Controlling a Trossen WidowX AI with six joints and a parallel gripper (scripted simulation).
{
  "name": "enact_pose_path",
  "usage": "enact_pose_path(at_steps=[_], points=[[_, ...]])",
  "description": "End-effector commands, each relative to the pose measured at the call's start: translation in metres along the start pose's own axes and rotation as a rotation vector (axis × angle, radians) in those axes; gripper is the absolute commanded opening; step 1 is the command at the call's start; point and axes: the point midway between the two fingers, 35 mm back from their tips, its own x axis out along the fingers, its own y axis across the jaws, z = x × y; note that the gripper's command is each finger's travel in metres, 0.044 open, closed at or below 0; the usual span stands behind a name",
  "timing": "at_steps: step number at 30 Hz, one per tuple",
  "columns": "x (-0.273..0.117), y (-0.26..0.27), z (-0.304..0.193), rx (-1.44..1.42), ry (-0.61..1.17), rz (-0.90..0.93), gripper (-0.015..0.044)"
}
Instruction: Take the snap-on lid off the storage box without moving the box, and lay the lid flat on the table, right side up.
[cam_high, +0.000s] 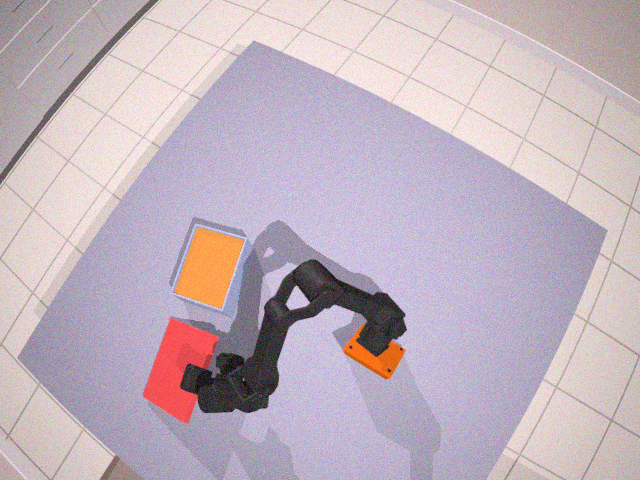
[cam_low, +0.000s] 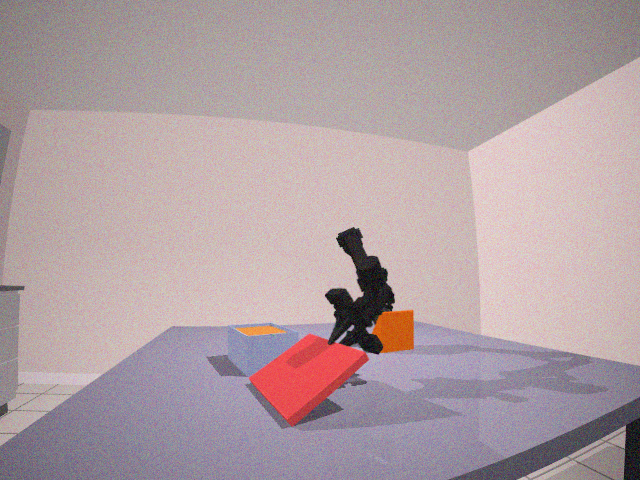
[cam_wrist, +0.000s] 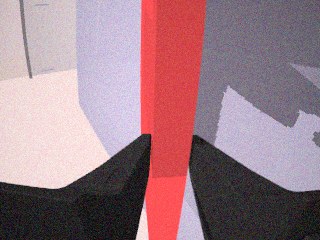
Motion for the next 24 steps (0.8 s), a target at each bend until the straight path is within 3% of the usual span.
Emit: enact_pose_path(at_steps=[1,24], points=[[0.01,-0.019,0.004,-0.023,-0.008,-0.04,0.0],[0.022,-0.034,0.005,-0.023,-0.009,-0.04,0.0]])
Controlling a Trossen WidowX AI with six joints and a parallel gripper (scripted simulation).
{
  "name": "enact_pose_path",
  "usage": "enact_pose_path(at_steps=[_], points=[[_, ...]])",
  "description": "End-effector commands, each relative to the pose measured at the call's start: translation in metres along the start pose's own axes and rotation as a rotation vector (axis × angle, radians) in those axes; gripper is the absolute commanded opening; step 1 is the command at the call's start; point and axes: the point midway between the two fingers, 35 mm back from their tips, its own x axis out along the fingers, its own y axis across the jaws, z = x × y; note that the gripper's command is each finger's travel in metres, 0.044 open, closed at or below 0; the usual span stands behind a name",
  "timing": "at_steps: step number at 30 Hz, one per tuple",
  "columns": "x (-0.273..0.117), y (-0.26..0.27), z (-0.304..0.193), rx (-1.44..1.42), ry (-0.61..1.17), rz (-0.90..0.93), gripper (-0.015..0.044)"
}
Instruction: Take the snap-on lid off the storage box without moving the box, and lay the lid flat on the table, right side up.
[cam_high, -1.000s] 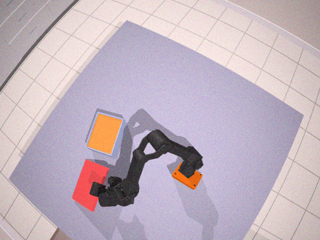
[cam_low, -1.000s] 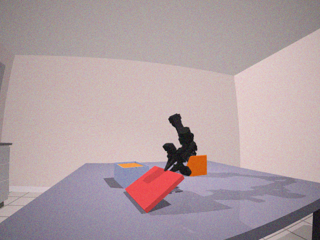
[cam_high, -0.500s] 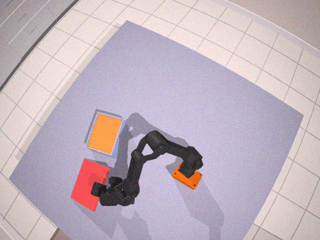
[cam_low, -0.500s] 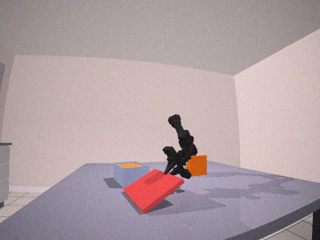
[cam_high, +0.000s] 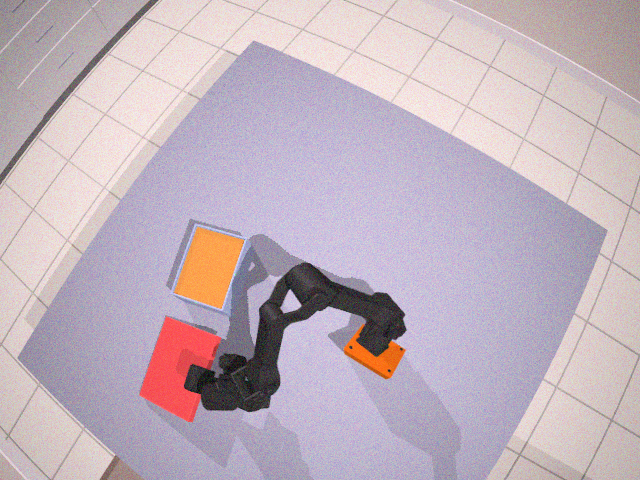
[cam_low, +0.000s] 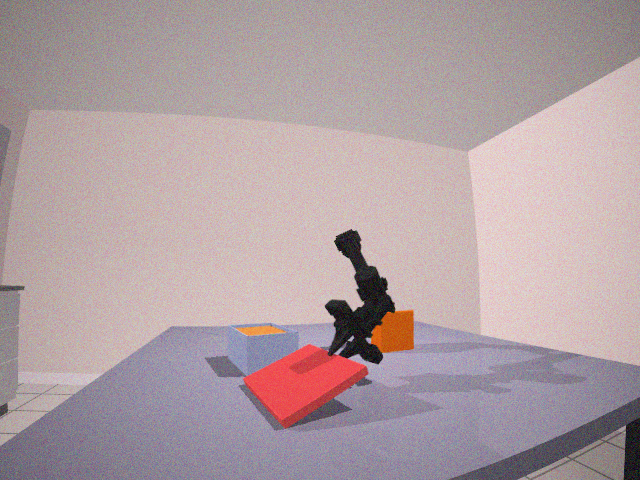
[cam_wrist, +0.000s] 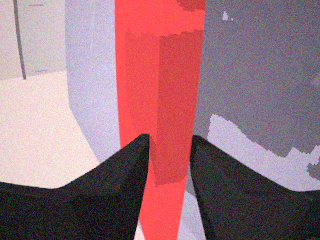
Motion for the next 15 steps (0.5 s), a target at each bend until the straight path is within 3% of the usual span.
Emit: enact_pose_path(at_steps=[1,5,15], points=[[0.007,-0.014,0.002,-0.017,-0.003,-0.027,0.0],[0.009,-0.016,0.003,-0.017,-0.004,-0.027,0.0],[0.003,-0.002,0.0,-0.017,-0.003,-0.027,0.0263]])
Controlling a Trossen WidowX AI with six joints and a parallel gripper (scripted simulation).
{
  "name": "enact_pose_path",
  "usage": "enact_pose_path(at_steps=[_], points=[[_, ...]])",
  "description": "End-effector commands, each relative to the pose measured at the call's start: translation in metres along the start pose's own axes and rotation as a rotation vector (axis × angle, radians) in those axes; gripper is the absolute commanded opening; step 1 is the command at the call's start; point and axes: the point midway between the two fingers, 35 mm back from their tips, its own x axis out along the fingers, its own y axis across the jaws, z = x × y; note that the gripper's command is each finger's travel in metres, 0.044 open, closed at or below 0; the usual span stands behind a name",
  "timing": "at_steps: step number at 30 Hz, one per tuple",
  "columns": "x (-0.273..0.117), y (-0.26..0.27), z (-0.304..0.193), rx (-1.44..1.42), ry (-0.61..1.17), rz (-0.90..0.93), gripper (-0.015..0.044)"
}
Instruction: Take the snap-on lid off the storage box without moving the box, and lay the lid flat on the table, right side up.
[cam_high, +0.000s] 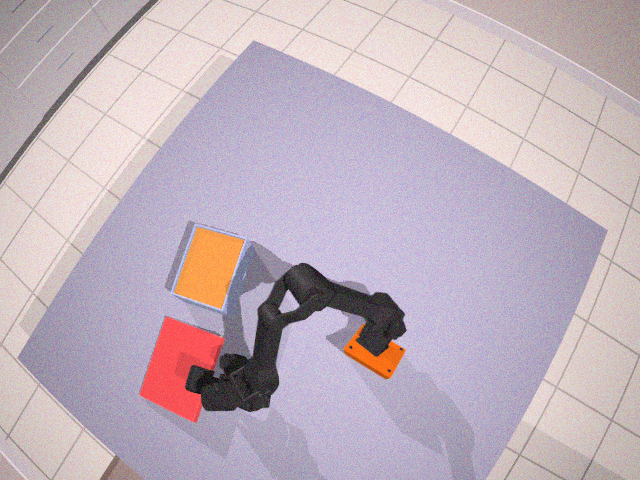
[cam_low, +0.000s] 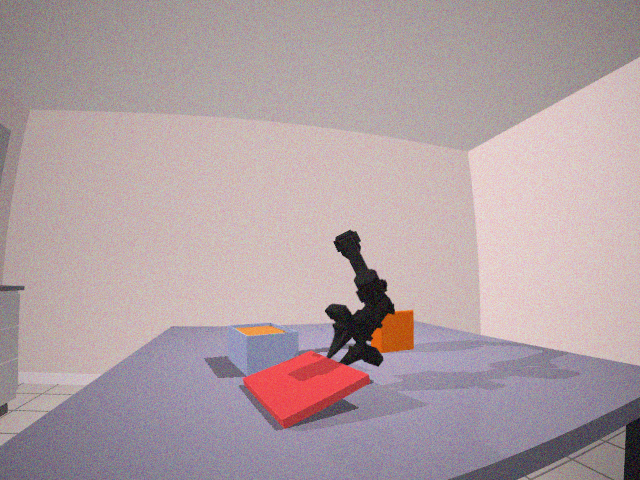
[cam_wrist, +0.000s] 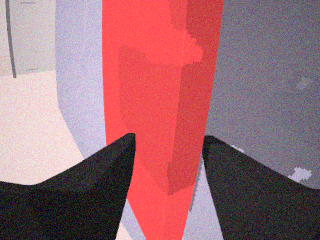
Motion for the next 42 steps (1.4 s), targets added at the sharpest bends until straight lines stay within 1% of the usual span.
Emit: enact_pose_path(at_steps=[1,2,8,9,37,42], points=[[-0.001,0.006,-0.001,0.012,0.005,0.006,0.0275],[-0.001,0.006,-0.001,0.012,0.005,0.006,0.0275],[-0.009,-0.007,0.0,0.011,0.005,0.006,0.0433],[-0.01,-0.009,0.0,0.011,0.005,0.006,0.044],[-0.054,-0.046,-0.002,0.011,0.009,0.003,0.044],[-0.054,-0.041,-0.004,0.011,0.009,0.004,0.044]])
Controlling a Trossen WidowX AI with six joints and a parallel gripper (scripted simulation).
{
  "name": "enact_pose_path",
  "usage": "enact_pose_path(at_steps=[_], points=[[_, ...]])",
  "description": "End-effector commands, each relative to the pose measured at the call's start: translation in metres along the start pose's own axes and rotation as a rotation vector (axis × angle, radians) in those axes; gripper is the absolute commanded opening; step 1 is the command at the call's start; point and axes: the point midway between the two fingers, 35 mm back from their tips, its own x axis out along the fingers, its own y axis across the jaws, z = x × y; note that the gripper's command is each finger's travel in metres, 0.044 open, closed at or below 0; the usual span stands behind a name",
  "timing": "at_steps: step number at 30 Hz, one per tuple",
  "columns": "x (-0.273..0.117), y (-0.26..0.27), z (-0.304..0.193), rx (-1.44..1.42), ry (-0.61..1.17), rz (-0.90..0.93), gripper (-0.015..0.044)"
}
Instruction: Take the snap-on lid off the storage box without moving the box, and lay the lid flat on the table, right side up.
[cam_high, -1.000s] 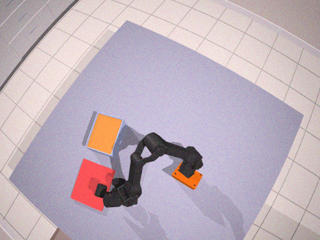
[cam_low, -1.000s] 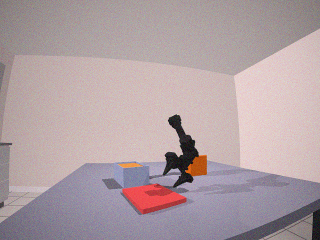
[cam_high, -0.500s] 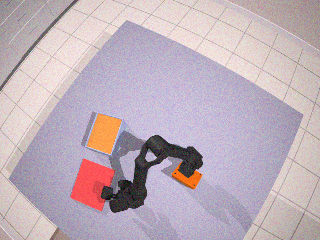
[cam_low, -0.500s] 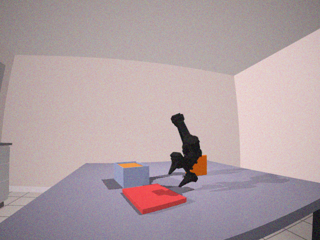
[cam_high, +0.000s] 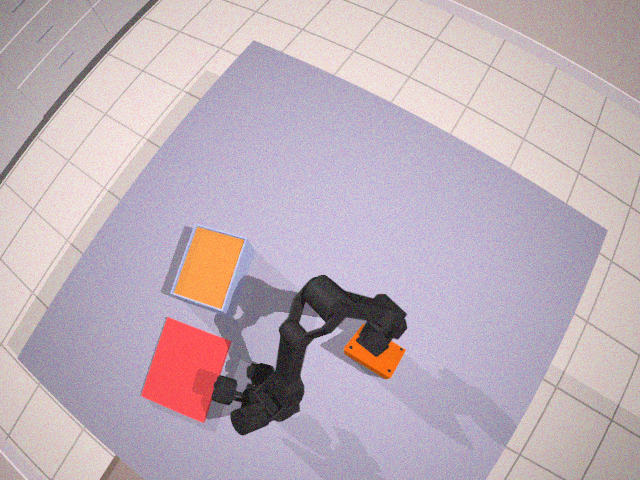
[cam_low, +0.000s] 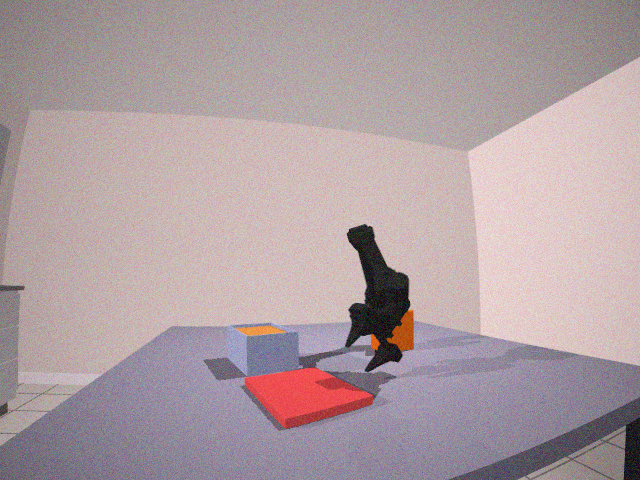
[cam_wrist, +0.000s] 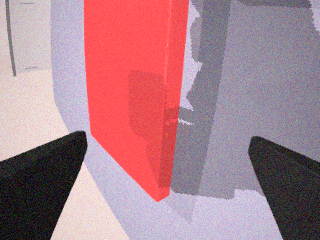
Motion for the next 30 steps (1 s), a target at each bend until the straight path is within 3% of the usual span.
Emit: enact_pose_path(at_steps=[1,30], points=[[-0.005,0.006,0.0,0.01,0.0,0.006,0.044],[-0.057,0.034,-0.001,0.01,0.002,0.004,0.044]])
